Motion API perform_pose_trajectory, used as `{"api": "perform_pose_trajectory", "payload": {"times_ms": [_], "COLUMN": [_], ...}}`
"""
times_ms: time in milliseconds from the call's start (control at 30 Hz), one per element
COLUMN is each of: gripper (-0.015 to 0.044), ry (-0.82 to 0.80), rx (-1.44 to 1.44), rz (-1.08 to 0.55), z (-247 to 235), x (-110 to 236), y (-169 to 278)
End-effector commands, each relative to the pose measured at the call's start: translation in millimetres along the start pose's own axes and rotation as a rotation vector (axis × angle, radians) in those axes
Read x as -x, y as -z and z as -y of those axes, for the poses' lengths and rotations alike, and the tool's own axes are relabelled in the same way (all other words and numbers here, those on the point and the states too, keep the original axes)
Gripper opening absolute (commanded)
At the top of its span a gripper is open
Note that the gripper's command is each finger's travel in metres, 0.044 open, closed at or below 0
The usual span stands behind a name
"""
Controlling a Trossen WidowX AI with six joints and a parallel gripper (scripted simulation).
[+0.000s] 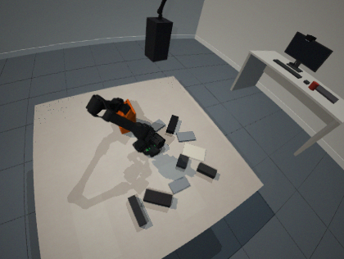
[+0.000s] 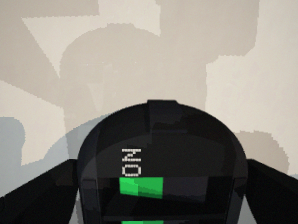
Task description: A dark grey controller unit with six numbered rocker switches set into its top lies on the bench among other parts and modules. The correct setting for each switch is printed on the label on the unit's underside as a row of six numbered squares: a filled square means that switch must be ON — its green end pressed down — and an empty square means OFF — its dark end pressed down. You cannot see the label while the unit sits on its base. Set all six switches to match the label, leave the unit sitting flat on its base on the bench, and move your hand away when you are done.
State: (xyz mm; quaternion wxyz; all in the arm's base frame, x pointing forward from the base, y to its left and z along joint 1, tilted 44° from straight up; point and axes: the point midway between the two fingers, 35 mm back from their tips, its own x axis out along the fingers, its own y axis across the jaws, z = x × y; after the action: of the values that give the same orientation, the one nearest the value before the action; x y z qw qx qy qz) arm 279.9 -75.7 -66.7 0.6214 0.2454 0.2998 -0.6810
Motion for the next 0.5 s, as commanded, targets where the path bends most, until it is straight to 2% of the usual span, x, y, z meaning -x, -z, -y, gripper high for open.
{"api": "perform_pose_trajectory", "payload": {"times_ms": [0,33,467], "gripper": [0.0000,0.0000,0.0341], "ry": [-0.012,-0.012,-0.001], "rx": [-0.011,-0.011,0.000], "rz": [-0.012,-0.012,-0.001], "z": [-5.5,-5.5,-0.6], "x": [1.9,1.9,2.8], "y": [3.7,3.7,0.5]}}
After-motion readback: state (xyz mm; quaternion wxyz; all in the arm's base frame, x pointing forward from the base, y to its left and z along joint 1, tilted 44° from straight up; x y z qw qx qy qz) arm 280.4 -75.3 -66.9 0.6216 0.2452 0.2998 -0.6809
